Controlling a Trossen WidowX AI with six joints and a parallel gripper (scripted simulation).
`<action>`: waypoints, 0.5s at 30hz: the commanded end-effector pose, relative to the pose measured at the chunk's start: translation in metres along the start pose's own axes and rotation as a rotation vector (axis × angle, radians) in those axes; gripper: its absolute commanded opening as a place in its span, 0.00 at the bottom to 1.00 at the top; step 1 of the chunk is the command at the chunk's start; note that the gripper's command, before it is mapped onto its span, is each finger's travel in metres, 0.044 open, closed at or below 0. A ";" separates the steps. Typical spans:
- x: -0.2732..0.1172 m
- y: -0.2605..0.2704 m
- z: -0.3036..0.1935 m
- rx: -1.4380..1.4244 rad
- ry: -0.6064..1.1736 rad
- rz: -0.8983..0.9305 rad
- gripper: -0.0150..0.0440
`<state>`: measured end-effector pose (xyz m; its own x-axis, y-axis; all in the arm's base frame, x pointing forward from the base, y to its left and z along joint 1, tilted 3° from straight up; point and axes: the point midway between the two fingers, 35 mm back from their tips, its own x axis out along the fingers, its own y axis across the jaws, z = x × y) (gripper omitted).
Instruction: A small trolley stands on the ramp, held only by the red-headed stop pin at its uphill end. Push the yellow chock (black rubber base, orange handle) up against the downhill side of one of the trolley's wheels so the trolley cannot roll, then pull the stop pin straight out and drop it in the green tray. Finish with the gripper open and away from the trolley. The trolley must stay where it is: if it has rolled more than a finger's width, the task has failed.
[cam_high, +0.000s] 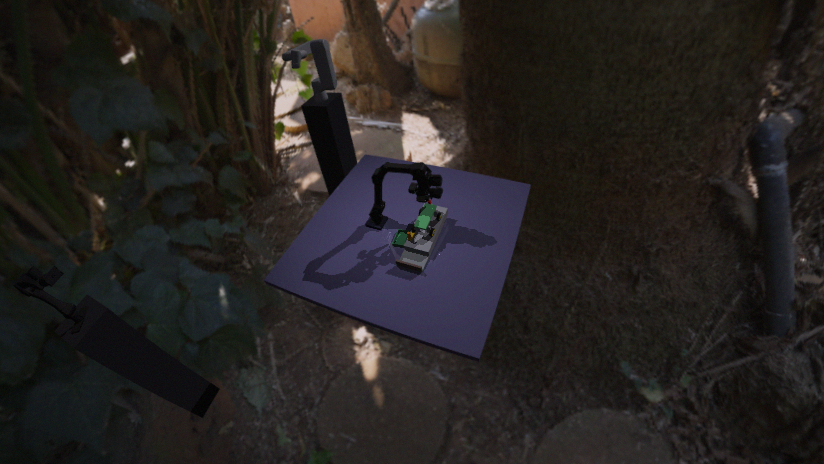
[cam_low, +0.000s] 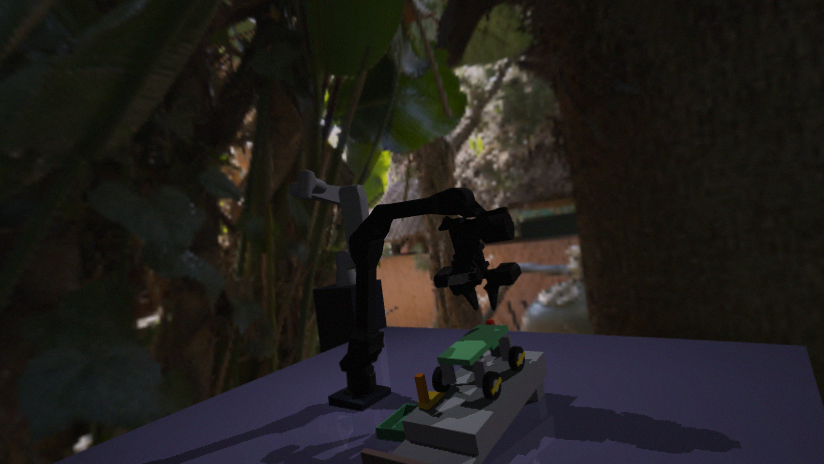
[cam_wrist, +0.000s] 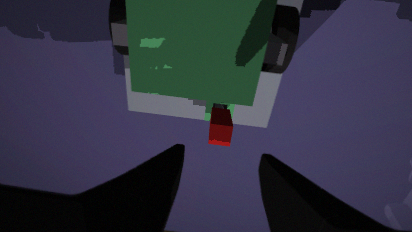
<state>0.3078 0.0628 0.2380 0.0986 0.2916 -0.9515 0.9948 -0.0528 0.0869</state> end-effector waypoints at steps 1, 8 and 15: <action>0.003 0.000 -0.001 0.011 0.004 -0.001 0.58; 0.014 0.001 -0.001 0.013 0.004 0.000 0.58; 0.025 0.000 -0.001 0.013 0.004 0.001 0.58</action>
<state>0.3116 0.0695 0.2178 0.0964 0.2939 -0.9510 0.9948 -0.0611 0.0820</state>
